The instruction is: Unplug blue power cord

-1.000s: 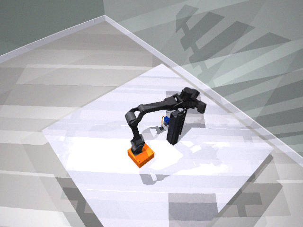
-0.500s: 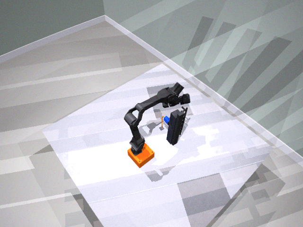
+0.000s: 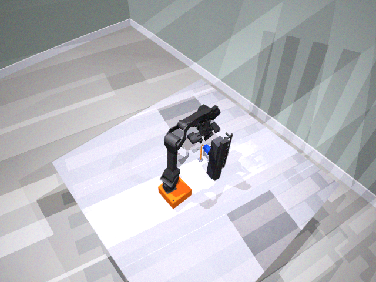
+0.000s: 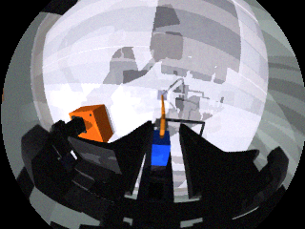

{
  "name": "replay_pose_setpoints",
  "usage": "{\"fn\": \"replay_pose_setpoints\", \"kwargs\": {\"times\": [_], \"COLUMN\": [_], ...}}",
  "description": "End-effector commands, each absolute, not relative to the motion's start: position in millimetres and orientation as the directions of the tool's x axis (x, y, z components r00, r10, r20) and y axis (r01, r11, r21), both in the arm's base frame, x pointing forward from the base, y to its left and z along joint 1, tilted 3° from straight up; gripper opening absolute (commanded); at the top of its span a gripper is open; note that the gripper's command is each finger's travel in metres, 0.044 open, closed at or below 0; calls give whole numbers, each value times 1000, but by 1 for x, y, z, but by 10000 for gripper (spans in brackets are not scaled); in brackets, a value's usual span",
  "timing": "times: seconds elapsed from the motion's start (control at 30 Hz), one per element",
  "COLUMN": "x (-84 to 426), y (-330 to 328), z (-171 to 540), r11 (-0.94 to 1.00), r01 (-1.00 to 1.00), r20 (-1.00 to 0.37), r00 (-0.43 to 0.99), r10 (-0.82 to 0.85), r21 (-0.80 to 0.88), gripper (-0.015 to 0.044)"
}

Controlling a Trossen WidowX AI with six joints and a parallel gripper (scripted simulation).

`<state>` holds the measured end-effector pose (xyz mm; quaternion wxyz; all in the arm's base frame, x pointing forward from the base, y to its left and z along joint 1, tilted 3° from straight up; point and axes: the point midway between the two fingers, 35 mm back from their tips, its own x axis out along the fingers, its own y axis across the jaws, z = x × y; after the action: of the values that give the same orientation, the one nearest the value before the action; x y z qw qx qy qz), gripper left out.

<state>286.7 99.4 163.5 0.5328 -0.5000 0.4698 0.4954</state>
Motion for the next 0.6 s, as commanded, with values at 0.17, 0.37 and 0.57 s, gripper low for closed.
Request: {"fn": "replay_pose_setpoints", "kwargs": {"times": [0.17, 0.37, 0.57], "x": [285, 286, 286], "y": [97, 89, 79], "z": [166, 165, 165], "r11": [-21, -21, -21], "r01": [-998, -998, -998], "r20": [-997, -997, -998], "r00": [57, 57, 57], "r10": [44, 43, 42], "r21": [-58, -58, -58], "gripper": [160, 160, 160]}}
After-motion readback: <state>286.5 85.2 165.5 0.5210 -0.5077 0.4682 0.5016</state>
